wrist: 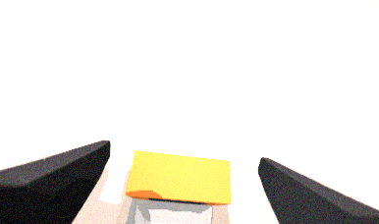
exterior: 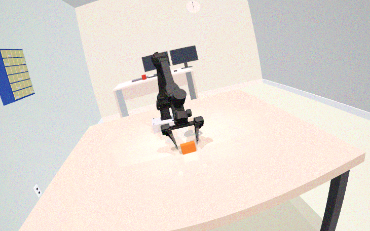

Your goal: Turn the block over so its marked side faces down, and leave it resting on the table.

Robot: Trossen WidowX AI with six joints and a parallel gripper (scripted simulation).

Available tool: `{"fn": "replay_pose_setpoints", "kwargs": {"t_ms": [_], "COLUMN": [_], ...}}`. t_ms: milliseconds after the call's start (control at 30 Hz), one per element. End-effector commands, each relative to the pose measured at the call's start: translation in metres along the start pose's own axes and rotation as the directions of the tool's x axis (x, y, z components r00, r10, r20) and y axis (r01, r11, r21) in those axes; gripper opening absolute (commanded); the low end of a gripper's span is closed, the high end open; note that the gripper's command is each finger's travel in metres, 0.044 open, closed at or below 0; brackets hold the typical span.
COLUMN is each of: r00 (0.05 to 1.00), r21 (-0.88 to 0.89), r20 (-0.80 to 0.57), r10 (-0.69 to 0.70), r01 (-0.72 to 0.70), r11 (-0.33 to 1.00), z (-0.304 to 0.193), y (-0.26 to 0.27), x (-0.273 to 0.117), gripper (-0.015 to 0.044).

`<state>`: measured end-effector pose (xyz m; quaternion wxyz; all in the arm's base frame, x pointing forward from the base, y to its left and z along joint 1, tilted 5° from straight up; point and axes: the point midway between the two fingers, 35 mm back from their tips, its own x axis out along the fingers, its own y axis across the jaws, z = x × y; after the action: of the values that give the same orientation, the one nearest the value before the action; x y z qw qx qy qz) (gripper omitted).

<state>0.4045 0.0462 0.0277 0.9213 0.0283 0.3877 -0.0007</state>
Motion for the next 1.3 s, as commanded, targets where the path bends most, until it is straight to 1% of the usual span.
{"fn": "replay_pose_setpoints", "kwargs": {"t_ms": [0,367,500,667,1000,1067,1200,1267], "r00": [0.983,0.982,0.959,0.908,0.747,0.721,0.718,0.718], "r21": [0.023,0.023,0.016,0.011,0.019,0.021,0.021,0.021], "r20": [-0.184,-0.188,-0.283,-0.420,-0.664,-0.693,-0.696,-0.696], "r10": [0.020,0.020,0.017,0.015,0.023,0.025,0.026,0.026], "r01": [-0.016,-0.016,-0.013,-0.011,-0.014,-0.015,-0.016,-0.016], "r11": [1.000,1.000,1.000,1.000,1.000,1.000,1.000,1.000], "z": [0.010,0.010,0.023,0.038,0.058,0.059,0.060,0.054], "y": [-0.001,-0.001,0.000,0.000,-0.001,-0.001,-0.002,-0.001], "x": [-0.051,-0.050,-0.044,-0.038,-0.040,-0.042,-0.042,-0.036], "gripper": [0.0440,0.0440,0.0440,0.0440,0.0440,0.0440,0.0440,0.0440]}}
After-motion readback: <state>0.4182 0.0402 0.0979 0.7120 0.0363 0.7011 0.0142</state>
